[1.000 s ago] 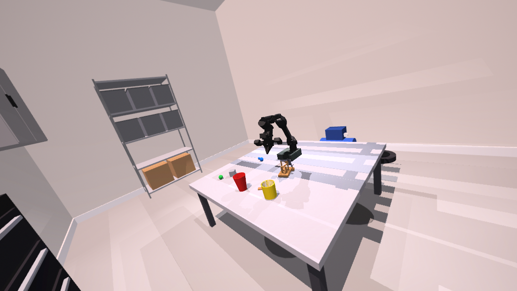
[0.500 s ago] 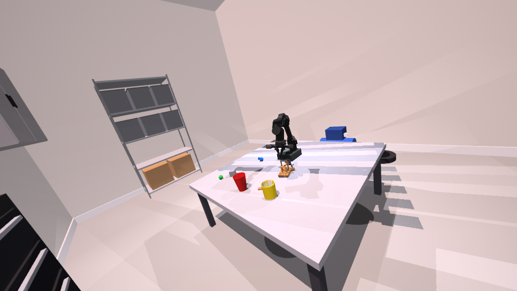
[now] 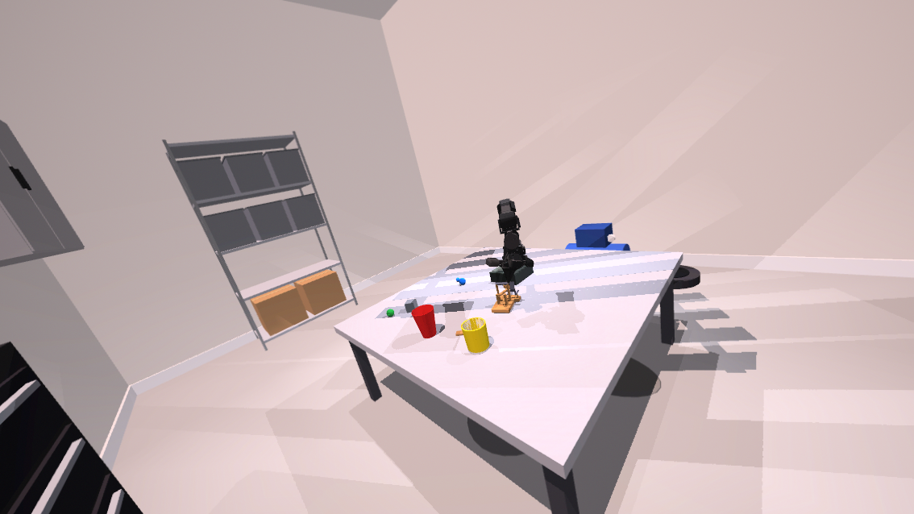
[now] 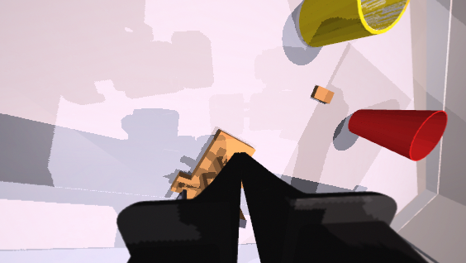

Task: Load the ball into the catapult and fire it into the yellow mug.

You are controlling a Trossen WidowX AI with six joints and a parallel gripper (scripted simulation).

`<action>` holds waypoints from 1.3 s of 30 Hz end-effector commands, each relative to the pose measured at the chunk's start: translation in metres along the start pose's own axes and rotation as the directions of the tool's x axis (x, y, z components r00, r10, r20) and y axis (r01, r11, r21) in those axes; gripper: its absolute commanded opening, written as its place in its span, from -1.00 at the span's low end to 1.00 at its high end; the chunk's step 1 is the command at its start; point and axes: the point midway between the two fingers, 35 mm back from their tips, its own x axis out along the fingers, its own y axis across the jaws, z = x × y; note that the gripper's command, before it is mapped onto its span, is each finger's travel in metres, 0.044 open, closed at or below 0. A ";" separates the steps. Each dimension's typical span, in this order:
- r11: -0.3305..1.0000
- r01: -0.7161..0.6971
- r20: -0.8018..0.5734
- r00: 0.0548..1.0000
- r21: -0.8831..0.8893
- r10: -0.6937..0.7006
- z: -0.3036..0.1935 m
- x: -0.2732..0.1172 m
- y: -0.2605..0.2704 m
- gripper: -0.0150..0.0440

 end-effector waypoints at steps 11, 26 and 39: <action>0.919 -0.011 -0.241 0.966 -0.393 -0.092 -0.060 0.006 0.055 -0.49; 0.673 -0.133 -0.410 0.871 -0.728 -0.272 -0.123 0.003 0.088 -0.49; 0.549 -0.200 -0.443 0.824 -0.811 -0.354 -0.145 -0.001 0.095 -0.49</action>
